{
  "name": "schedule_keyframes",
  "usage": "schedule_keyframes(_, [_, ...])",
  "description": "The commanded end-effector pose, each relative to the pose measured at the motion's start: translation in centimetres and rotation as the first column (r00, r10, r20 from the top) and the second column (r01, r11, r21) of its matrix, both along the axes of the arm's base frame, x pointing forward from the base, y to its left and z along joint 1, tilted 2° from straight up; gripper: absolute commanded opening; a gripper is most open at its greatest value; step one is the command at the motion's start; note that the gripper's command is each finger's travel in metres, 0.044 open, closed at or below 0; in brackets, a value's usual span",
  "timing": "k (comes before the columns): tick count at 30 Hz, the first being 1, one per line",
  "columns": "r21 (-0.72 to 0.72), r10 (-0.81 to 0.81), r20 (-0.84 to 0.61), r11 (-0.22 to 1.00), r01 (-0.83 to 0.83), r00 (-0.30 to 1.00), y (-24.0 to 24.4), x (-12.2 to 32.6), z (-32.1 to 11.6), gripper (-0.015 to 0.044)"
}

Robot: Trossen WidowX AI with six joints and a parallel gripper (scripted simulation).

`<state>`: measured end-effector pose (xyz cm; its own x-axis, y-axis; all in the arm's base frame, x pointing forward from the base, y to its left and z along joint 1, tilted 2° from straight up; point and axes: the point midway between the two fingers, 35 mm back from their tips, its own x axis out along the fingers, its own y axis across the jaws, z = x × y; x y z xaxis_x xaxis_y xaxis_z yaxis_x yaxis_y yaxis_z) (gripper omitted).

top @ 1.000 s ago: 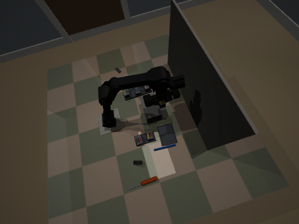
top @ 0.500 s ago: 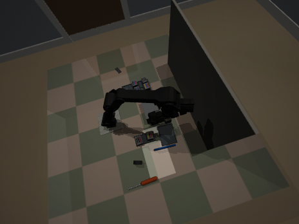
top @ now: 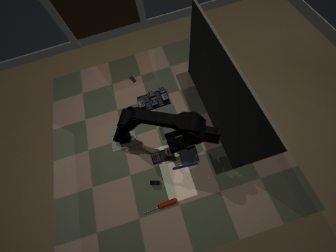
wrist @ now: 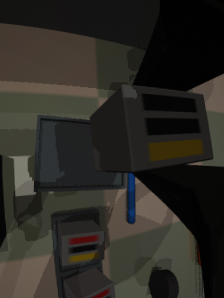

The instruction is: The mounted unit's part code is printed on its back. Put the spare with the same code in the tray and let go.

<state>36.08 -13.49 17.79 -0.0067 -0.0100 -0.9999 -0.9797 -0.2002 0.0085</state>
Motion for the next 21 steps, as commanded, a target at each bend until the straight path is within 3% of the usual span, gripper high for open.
schedule_keyframes(1, [-0.003, 0.006, 0.003, 1.000, -0.006, 1.000, -0.2, 0.1, -0.2, 0.0000])
schedule_keyframes(21, [-0.003, 0.006, 0.003, 1.000, -0.006, 1.000, -0.3, 0.3, -1.4, 0.0000])
